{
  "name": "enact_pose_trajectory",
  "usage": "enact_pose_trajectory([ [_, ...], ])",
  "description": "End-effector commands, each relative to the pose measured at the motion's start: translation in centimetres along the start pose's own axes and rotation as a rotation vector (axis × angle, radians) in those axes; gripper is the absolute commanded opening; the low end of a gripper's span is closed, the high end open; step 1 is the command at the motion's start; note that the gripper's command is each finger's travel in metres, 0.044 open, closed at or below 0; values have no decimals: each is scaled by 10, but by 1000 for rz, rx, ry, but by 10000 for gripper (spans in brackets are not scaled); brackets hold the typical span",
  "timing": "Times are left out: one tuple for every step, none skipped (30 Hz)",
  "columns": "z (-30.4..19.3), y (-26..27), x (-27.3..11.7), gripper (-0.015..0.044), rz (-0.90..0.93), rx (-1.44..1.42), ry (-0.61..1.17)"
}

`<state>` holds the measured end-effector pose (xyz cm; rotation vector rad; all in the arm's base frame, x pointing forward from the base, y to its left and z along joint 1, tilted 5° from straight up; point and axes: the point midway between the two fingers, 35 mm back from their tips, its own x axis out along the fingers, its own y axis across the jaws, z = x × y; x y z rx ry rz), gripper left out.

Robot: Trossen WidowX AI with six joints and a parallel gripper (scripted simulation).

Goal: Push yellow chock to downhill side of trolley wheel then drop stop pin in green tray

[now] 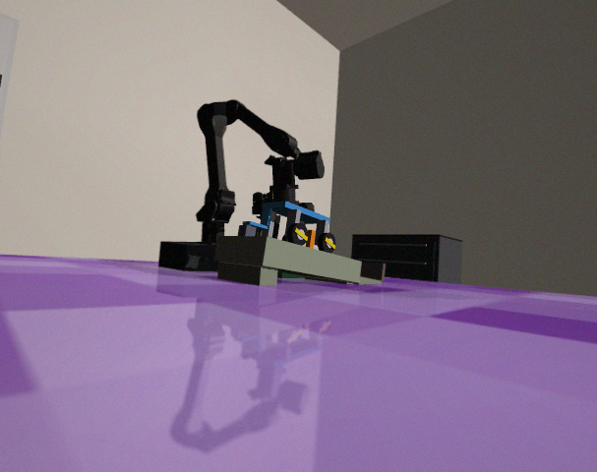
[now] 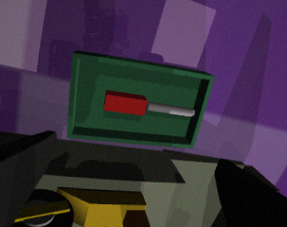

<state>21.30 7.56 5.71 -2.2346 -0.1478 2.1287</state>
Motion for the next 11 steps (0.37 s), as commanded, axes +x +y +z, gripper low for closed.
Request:
enact_pose_trajectory([
  [0,-3,-14,440,-6,5,6],
  [0,-3,-17,440,-6,5,6],
  [0,-4,-20,440,-6,5,6],
  [0,-5,-22,440,-6,5,6],
  [0,-5,-24,440,-6,5,6],
  [0,-5,-24,440,-6,5,6],
  [0,-5,-24,440,-6,5,6],
  [0,-5,-24,440,-6,5,6],
  [0,-4,-19,440,-2,-1,4],
  [0,-4,-19,440,-2,-1,4],
  [0,-4,-19,440,-2,-1,4],
])
